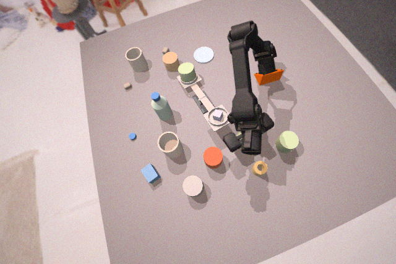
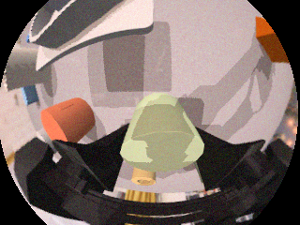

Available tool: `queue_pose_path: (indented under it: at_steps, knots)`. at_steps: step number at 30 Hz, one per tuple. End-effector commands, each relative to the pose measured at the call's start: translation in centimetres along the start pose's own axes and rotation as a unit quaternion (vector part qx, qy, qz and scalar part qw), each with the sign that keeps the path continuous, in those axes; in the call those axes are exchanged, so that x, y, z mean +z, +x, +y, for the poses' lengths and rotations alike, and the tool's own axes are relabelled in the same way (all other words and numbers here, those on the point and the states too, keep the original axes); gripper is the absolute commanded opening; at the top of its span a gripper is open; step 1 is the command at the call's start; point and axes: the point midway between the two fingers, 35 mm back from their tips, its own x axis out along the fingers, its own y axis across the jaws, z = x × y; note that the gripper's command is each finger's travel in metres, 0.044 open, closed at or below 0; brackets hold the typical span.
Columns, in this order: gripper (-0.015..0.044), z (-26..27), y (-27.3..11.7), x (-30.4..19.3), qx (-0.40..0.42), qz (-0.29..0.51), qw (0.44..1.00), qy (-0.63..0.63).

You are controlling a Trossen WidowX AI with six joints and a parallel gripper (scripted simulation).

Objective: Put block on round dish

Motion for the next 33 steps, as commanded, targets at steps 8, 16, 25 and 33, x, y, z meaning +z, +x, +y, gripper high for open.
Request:
queue_pose_path:
  at_steps: [8, 16, 25, 33]
  knots:
    - [0.0341, 0.0, -0.1, 0.0, 0.0, 0.0, 1.0, 0.001]
    - [0.044, 0.0, -4.8, 0.0, 0.002, -0.002, 1.0, -0.002]
    - [0.0361, 0.2, -5.7, 0.5, -0.001, 0.003, 1.0, -0.002]
    - [0.026, 2.0, -7.1, 3.6, -0.006, 0.014, 0.998, -0.055]
